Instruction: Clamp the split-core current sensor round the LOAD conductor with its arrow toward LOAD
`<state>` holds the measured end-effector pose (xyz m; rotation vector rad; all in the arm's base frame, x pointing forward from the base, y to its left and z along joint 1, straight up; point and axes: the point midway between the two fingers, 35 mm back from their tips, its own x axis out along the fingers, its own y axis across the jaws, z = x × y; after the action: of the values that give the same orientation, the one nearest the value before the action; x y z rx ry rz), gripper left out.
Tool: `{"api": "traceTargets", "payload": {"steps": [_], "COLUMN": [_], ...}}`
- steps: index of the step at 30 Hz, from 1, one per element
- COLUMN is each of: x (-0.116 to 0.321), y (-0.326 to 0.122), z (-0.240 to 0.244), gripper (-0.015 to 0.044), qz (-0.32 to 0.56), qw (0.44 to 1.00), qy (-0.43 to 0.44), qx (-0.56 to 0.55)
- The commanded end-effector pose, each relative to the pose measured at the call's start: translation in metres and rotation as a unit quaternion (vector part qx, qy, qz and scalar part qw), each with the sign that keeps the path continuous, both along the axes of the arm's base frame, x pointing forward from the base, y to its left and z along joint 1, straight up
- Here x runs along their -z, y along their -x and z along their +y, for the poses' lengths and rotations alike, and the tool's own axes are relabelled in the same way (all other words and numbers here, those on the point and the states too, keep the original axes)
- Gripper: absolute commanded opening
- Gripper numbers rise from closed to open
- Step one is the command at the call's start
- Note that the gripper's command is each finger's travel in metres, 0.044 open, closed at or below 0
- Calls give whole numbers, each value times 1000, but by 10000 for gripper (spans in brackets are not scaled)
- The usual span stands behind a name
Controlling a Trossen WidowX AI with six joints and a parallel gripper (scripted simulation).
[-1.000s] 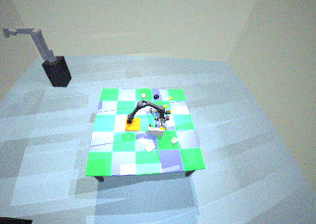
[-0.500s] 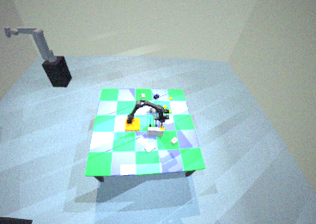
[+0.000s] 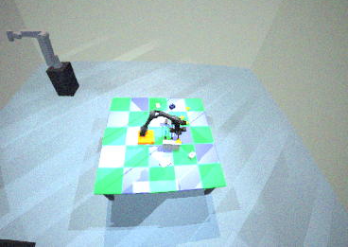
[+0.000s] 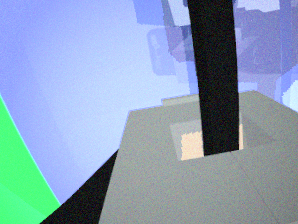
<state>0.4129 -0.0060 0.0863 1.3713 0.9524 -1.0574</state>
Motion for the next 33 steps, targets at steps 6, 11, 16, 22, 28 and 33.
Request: {"api": "traceTargets", "payload": {"steps": [6,11,16,22,28,33], "x": [0,0,0,0,0,0], "y": [0,0,0,0,0,0], "z": [0,0,0,0,0,0], "gripper": [341,414,325,285,245,212], "qz": [0,1,1,1,1,1], "qw": [1000,1000,1000,1000,1000,1000], "qy": [0,0,0,0,0,0], "qx": [0,0,0,0,0,0]}}
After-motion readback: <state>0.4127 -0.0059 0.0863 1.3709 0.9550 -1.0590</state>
